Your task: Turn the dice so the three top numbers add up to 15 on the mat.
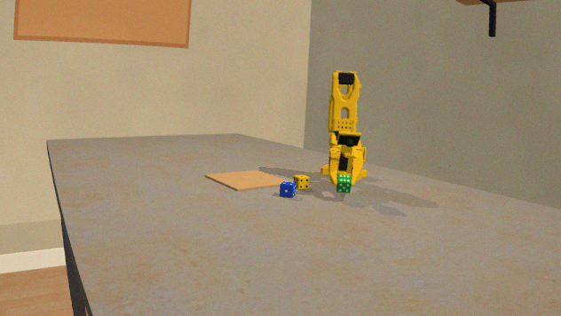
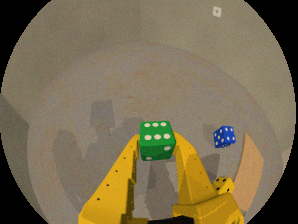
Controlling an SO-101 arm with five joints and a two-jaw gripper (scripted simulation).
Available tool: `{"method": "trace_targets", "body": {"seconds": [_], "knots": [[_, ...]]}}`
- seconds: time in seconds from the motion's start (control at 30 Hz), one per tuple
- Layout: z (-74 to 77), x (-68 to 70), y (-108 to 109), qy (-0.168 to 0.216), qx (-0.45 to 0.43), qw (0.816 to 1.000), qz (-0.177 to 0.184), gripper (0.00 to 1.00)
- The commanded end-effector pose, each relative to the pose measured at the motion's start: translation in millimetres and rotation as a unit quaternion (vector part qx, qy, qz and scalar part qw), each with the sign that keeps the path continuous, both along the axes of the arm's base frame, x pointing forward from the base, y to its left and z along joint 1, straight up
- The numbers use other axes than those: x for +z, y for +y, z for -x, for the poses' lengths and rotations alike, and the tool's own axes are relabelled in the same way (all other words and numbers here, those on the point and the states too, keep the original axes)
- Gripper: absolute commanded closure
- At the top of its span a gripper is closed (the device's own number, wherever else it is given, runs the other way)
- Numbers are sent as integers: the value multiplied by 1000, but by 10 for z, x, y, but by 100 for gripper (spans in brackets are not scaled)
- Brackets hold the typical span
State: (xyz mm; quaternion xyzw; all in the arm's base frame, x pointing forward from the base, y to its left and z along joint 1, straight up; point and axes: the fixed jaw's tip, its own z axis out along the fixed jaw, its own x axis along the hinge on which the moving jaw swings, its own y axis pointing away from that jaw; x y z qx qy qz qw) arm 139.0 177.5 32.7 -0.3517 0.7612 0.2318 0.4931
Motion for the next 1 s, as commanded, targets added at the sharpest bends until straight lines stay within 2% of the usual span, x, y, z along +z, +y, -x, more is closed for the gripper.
{"method": "trace_targets", "body": {"seconds": [0.0, 0.97], "knots": [[-30, 73, 64, -15, 2, 1000, -25, 100], [-30, -16, 65, -15, 2, 1000, -25, 100]]}}
